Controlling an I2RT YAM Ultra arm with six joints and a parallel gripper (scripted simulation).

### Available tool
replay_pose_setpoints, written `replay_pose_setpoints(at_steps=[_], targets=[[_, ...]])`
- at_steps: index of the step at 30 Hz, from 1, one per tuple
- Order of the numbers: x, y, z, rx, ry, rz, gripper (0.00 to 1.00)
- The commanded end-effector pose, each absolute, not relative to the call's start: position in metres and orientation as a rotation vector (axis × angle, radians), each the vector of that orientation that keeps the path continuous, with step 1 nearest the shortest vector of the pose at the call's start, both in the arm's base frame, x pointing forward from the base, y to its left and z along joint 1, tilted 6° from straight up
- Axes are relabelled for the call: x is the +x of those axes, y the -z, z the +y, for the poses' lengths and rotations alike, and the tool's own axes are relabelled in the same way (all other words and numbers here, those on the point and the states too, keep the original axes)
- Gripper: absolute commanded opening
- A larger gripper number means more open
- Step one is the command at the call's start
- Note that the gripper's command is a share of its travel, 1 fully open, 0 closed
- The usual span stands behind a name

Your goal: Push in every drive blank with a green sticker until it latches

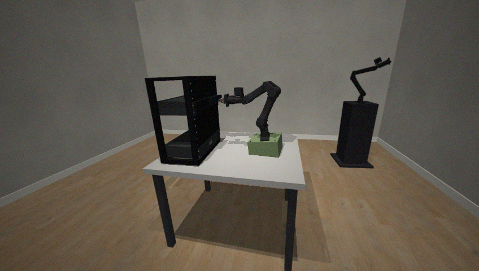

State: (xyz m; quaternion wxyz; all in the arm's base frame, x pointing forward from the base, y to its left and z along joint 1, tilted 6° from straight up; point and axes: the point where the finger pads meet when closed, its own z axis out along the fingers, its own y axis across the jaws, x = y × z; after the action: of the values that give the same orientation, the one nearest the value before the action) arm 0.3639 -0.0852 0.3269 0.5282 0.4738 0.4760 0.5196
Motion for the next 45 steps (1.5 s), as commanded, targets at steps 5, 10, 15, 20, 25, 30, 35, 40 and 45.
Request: replay_pose_setpoints(at_steps=[5,10,15,20,25,30,35,40,45], targets=[[0.3727,-0.3391,-0.0968,1.122,-1.206,1.096,0.0],[0.3743,-0.3352,-0.0977,1.137,-1.203,1.103,0.0],[0.3743,-0.3353,-0.0977,1.137,-1.203,1.103,0.0],[0.3743,-0.3353,-0.0977,1.137,-1.203,1.103,0.0],[0.3743,-0.3353,-0.0977,1.137,-1.203,1.103,0.0],[0.3743,-0.3353,-0.0977,1.137,-1.203,1.103,0.0],[0.3745,-0.3378,-0.0993,1.128,-1.202,1.096,0.0],[0.3753,-0.3368,-0.1017,1.133,-1.199,1.094,0.0],[0.3757,-0.3326,-0.102,1.15,-1.196,1.103,0.0]])
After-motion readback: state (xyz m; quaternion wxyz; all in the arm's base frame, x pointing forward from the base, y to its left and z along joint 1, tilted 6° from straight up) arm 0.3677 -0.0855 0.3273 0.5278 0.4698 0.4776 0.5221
